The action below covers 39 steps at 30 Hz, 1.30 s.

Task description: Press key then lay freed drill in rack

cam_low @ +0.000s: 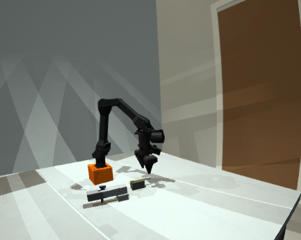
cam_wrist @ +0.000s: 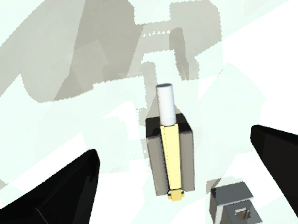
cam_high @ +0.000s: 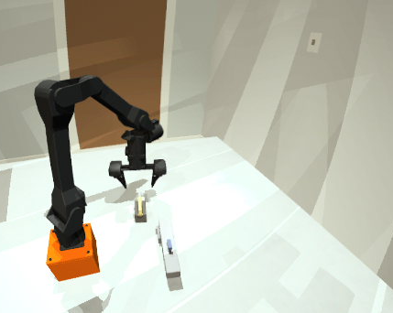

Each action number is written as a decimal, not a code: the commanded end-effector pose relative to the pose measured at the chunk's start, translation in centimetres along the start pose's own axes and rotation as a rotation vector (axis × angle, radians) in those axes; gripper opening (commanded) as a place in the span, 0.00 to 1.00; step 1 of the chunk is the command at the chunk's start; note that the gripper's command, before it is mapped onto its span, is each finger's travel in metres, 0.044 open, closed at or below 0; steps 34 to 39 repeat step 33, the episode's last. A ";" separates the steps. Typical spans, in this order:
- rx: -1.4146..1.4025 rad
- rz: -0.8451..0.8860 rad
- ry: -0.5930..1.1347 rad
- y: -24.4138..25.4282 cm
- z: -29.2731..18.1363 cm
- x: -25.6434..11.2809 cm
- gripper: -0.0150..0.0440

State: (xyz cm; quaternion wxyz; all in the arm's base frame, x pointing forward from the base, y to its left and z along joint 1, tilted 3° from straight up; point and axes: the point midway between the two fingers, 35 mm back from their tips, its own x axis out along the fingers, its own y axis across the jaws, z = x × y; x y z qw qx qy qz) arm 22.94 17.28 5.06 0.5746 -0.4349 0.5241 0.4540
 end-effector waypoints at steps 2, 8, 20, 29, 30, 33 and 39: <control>0.028 0.003 -0.002 -1.3 -1.5 -0.2 1.00; 0.140 -0.002 -0.024 -5.6 -8.1 -1.6 1.00; 0.362 -0.053 -0.072 -7.8 -22.8 -4.7 1.00; 0.526 -0.126 -0.089 -4.0 -32.7 -7.0 1.00; 0.544 -0.136 -0.089 -3.4 -33.7 -7.3 1.00; 0.598 -0.166 -0.087 -1.2 -36.3 -8.0 1.00; 0.598 -0.166 -0.087 -1.2 -36.3 -8.0 1.00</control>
